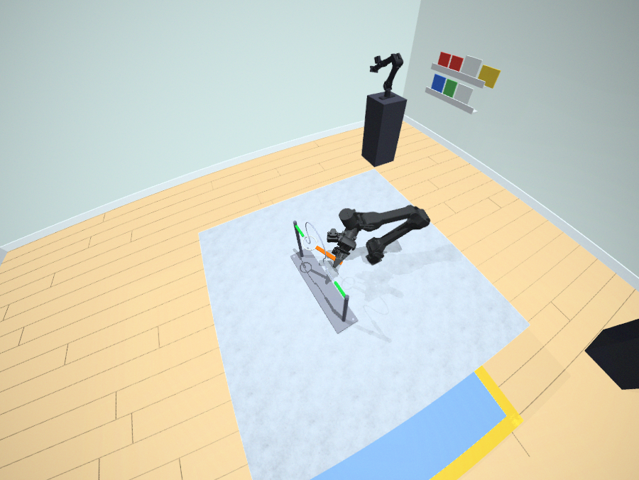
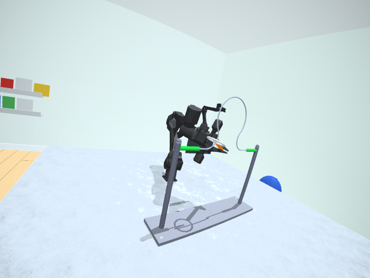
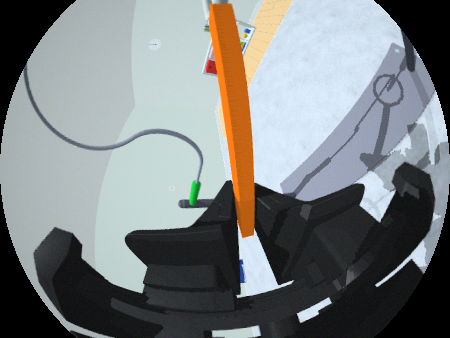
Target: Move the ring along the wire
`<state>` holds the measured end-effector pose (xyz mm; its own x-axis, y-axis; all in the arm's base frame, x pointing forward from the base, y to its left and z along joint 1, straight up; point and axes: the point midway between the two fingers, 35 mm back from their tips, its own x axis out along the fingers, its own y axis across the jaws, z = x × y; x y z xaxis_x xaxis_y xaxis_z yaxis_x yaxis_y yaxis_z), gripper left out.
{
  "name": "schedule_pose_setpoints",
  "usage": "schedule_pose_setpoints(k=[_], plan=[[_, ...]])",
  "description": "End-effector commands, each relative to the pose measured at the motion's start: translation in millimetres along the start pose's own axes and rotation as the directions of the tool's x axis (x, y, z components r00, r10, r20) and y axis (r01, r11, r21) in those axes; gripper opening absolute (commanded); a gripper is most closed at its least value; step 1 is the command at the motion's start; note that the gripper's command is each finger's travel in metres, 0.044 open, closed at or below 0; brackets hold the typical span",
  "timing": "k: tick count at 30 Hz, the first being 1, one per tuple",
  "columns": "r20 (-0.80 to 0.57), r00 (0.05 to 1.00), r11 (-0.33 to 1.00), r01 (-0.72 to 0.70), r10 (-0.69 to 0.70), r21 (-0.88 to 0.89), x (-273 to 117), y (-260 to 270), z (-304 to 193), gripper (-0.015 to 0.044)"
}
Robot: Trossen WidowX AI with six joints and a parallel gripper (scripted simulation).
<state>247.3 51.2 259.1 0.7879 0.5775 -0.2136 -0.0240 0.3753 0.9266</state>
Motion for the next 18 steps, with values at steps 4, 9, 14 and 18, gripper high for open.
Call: schedule_pose_setpoints(k=[4,9,14,18], plan=[[-0.02,0.996,0.987,-0.084,0.087,0.138,-4,26,1,-0.015],[-0.016,0.992,0.971,-0.123,0.129,0.205,-6,38,3,-0.015],[-0.007,0.984,0.945,-0.166,0.175,0.28,-9,51,6,-0.015],[0.002,0.977,0.919,-0.201,0.213,0.339,-11,62,10,-0.015]])
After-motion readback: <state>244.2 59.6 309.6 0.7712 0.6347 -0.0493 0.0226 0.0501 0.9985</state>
